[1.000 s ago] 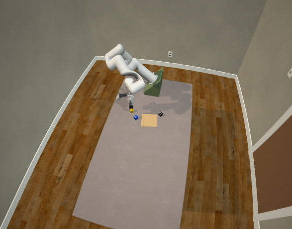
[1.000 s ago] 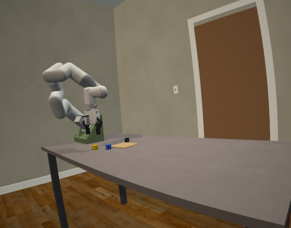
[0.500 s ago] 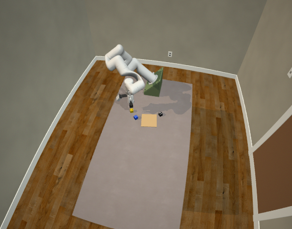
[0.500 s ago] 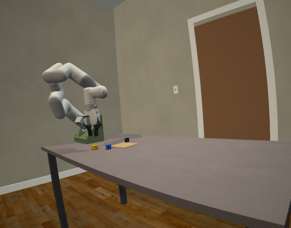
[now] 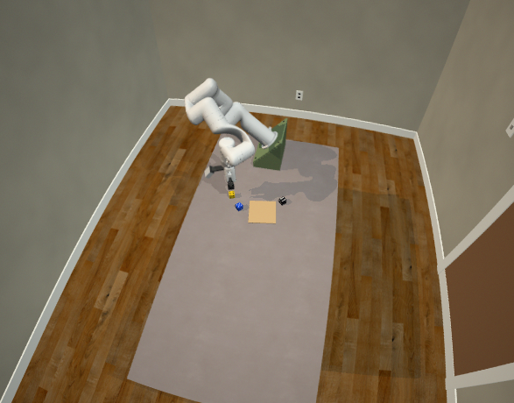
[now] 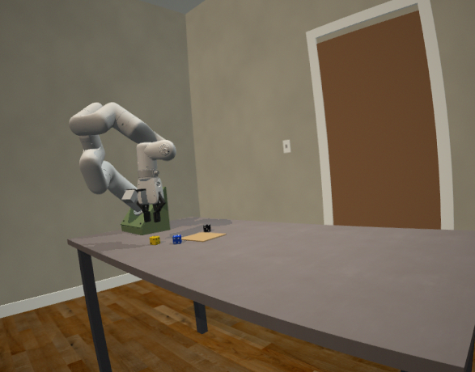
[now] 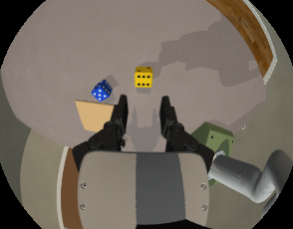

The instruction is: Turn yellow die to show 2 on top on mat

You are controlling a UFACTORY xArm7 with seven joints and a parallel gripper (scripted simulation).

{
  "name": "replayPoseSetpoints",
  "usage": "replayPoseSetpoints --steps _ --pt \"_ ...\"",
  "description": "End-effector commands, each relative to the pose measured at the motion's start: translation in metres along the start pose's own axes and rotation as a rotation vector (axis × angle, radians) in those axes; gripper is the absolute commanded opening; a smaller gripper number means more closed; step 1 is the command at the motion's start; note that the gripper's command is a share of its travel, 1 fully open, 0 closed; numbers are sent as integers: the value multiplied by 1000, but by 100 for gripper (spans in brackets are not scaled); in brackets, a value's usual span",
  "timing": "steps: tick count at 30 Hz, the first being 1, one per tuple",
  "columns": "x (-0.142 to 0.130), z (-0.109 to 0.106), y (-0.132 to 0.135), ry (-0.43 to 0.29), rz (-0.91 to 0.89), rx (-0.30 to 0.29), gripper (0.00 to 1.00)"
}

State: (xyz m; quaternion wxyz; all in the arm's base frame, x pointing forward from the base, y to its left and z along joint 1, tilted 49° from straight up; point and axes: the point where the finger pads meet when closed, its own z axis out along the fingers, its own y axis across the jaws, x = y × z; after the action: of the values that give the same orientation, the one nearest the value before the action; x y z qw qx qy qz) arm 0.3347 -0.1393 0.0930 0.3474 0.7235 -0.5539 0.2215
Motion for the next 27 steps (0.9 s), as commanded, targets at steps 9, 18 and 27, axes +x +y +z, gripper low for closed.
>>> replayPoseSetpoints --steps 9,18,27 --pt "0 -1 -1 0 -1 3 47" --pt "0 2 -1 0 -1 3 47" --pt "0 11 -1 0 -1 3 47"
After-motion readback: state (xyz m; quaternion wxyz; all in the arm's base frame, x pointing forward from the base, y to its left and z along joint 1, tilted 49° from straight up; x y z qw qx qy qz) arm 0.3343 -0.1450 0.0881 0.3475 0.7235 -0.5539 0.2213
